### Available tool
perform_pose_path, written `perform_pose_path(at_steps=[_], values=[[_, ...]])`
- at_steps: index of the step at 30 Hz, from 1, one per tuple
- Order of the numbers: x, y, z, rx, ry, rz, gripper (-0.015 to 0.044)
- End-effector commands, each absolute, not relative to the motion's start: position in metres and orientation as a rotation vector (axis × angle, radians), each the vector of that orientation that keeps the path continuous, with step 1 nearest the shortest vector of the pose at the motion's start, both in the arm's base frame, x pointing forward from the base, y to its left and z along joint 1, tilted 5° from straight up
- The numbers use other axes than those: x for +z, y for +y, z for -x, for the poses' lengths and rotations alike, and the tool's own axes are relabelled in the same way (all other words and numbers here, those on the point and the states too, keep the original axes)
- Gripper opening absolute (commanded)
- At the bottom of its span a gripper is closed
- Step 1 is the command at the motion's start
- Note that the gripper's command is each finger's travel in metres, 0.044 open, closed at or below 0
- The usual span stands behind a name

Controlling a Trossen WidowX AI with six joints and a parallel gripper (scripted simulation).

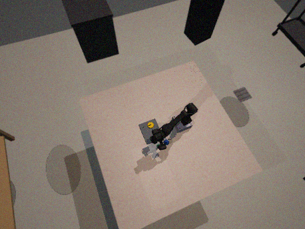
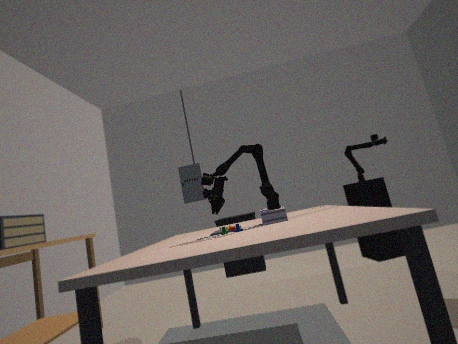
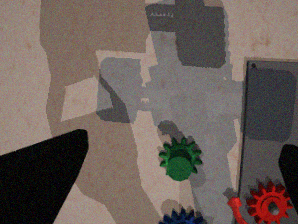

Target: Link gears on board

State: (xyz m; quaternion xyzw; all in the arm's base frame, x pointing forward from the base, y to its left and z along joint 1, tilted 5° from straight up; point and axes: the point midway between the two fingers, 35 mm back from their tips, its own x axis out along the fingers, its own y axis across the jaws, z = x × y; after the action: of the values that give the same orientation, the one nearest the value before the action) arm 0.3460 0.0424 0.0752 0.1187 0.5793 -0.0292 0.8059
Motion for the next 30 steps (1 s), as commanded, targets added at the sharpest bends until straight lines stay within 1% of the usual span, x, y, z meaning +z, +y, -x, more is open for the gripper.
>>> perform_pose_path(at_steps=[1, 3, 9, 13, 30], values=[[0.036, 0.051, -0.323, -0.140, 1.521, -0.286, 0.0440], [0.030, 0.052, -0.318, -0.156, 1.569, -0.288, 0.0440], [0.030, 0.056, -0.324, -0.156, 1.569, -0.289, 0.0440], [0.015, 0.057, -0.324, -0.156, 1.569, -0.289, 0.0440], [-0.006, 0.059, -0.325, -0.155, 1.569, -0.289, 0.0440]])
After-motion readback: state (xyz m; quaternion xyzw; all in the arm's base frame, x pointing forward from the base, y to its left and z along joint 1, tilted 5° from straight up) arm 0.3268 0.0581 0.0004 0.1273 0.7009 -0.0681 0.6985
